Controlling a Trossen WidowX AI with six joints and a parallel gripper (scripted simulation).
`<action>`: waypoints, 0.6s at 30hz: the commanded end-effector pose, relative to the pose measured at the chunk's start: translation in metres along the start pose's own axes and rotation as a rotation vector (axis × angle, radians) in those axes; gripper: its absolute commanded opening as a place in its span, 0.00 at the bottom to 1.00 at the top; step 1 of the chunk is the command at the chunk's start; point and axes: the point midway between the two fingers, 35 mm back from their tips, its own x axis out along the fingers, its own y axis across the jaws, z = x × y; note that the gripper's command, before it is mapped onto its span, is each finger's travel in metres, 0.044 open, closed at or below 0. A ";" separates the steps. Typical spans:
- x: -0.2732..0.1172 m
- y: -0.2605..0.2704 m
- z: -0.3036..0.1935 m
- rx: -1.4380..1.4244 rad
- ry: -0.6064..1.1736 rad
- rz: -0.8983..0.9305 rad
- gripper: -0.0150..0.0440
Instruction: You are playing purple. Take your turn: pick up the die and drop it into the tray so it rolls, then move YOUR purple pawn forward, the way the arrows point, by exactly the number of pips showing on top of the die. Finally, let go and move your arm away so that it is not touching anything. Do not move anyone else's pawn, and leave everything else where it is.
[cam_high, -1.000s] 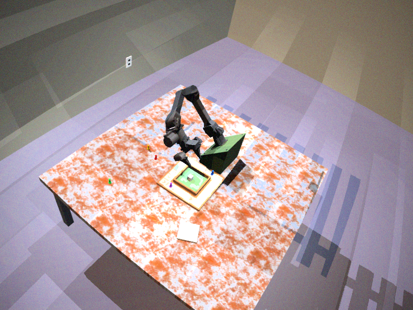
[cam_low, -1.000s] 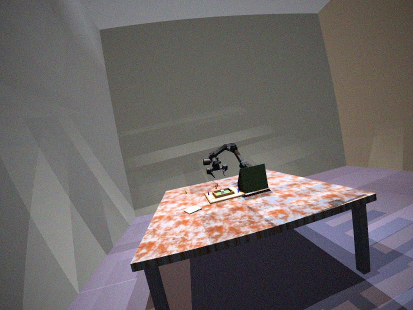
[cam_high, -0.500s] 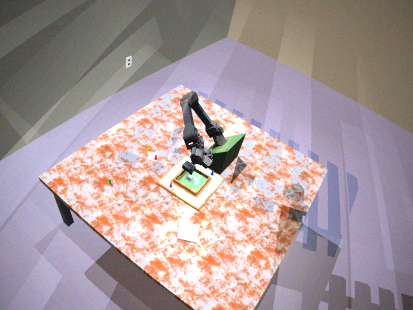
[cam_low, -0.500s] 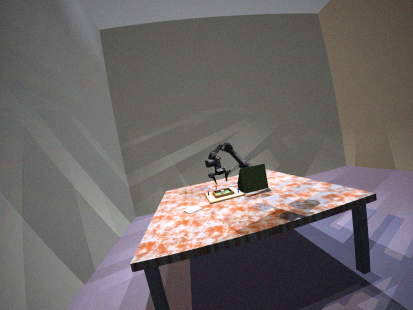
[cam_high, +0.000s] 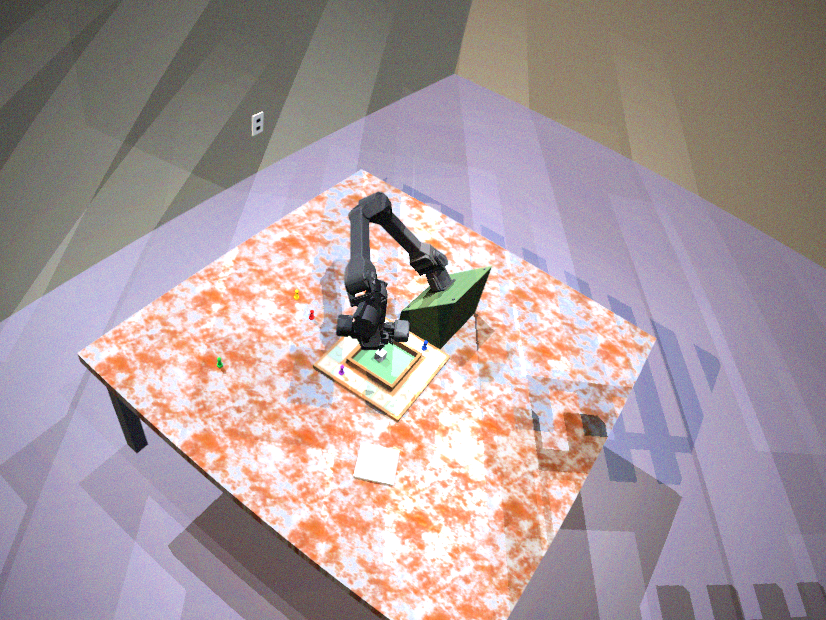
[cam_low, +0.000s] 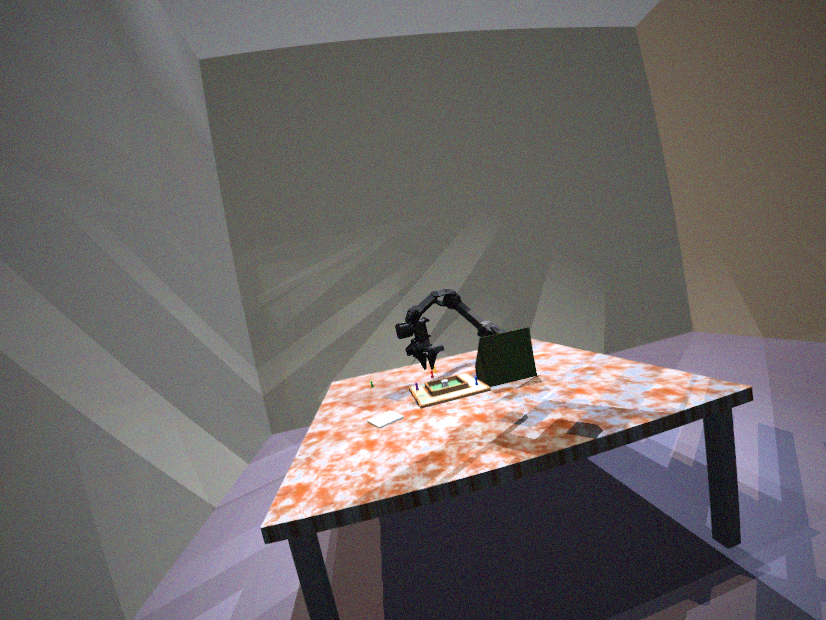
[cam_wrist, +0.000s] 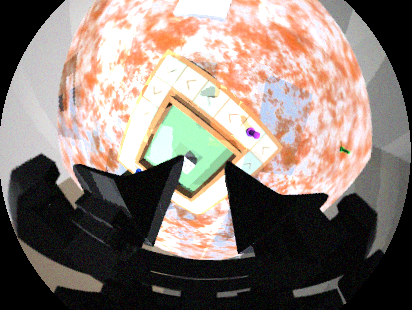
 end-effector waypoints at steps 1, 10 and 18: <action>0.012 -0.051 0.021 0.839 -0.004 -0.057 0.59; 0.018 -0.070 0.025 1.226 -0.020 -0.082 0.59; 0.018 -0.070 0.026 1.226 -0.020 -0.082 0.59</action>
